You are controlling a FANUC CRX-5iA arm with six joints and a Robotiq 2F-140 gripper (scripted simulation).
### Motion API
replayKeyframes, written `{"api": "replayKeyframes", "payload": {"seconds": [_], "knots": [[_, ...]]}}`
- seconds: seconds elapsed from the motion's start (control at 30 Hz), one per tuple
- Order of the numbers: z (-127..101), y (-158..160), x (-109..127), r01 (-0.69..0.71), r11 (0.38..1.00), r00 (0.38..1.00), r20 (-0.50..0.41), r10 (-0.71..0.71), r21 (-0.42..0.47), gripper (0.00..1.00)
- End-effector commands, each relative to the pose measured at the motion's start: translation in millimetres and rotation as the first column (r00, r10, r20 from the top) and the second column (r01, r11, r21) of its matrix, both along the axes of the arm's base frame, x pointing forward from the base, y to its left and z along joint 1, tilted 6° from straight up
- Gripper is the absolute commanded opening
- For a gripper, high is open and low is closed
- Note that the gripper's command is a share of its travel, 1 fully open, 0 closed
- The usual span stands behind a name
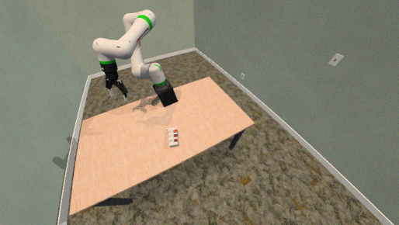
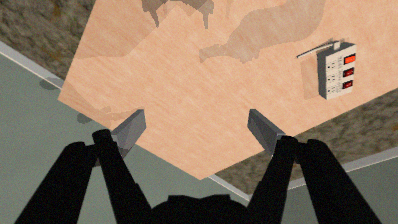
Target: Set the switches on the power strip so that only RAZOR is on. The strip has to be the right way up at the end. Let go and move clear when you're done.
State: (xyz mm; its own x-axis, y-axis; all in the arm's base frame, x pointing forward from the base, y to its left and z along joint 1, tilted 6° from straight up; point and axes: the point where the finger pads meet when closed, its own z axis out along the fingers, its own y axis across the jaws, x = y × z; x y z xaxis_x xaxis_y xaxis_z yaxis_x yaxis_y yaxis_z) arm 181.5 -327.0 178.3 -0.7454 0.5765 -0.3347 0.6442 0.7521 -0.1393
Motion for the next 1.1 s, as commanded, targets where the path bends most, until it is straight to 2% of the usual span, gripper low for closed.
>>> {"api": "replayKeyframes", "payload": {"seconds": [0.0, 0.63, 0.73, 0.83, 0.9, 0.93, 0.97, 1.0, 1.07], "knots": [[0.2, -0.1, 0.1, 0.000, 1.000, 1.000, 0.000, 0.000, 0.000, 1.00], [-0.2, 0.4, 3.7, -0.010, 1.000, 1.000, -0.005, 0.010, 0.001, 1.00], [-3.4, 3.5, 24.4, -0.069, 0.998, 0.997, -0.033, 0.069, 0.010, 1.00], [-12.7, 13.8, 69.5, -0.193, 0.981, 0.976, -0.093, 0.195, 0.033, 1.00], [-12.7, 13.8, 69.5, -0.193, 0.981, 0.976, -0.093, 0.195, 0.033, 1.00], [-18.0, 20.1, 89.7, -0.247, 0.968, 0.961, -0.119, 0.251, 0.044, 1.00], [-18.0, 20.1, 89.7, -0.247, 0.968, 0.961, -0.119, 0.251, 0.044, 1.00], [-24.8, 28.4, 112.1, -0.307, 0.950, 0.939, -0.147, 0.312, 0.058, 1.00], [-24.8, 28.4, 112.1, -0.307, 0.950, 0.939, -0.147, 0.312, 0.058, 1.00]]}}
